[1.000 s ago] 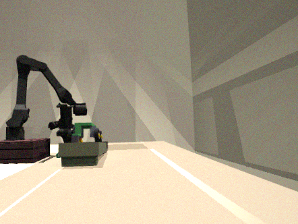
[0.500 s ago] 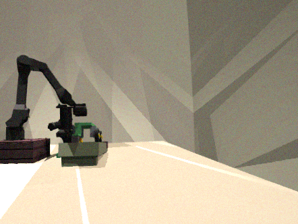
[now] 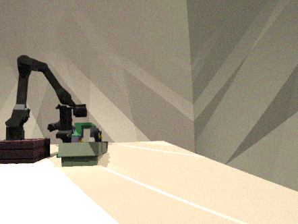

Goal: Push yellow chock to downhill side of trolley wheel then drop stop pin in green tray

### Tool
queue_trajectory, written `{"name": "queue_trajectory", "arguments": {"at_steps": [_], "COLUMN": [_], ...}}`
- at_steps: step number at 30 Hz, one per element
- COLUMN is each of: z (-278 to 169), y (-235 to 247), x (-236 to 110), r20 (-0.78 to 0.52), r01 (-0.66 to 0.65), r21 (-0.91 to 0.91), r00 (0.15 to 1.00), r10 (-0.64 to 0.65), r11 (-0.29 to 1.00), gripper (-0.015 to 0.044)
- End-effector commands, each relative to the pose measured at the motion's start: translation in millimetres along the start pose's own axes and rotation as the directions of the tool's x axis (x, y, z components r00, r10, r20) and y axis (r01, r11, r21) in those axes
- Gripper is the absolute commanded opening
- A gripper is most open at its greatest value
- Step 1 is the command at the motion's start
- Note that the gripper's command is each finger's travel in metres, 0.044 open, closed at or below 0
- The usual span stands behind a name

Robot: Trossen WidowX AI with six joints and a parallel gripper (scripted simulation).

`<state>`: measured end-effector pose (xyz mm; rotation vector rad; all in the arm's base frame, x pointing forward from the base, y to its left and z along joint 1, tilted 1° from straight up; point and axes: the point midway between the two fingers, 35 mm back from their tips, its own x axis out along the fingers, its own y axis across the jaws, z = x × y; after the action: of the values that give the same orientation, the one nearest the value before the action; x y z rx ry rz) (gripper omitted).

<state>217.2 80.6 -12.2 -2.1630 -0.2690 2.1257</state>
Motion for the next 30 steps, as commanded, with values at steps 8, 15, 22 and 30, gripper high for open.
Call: {"name": "queue_trajectory", "arguments": {"at_steps": [8,15,22,30], "z": [1,1,1,0], "y": [6,9,12,13], "x": [4,7,9,9], "r20": [0.007,0.007,0.007,-0.001], "r01": [0.004,0.004,0.004,-0.001], "r21": [-0.002,-0.002,-0.002,0.002], "r00": [1.0,1.0,1.0,1.0], "r10": [-0.004,-0.004,-0.004,0.001], "r11": [1.0,1.0,1.0,1.0], "gripper": [0.019,0.019,0.019,0.0216]}}
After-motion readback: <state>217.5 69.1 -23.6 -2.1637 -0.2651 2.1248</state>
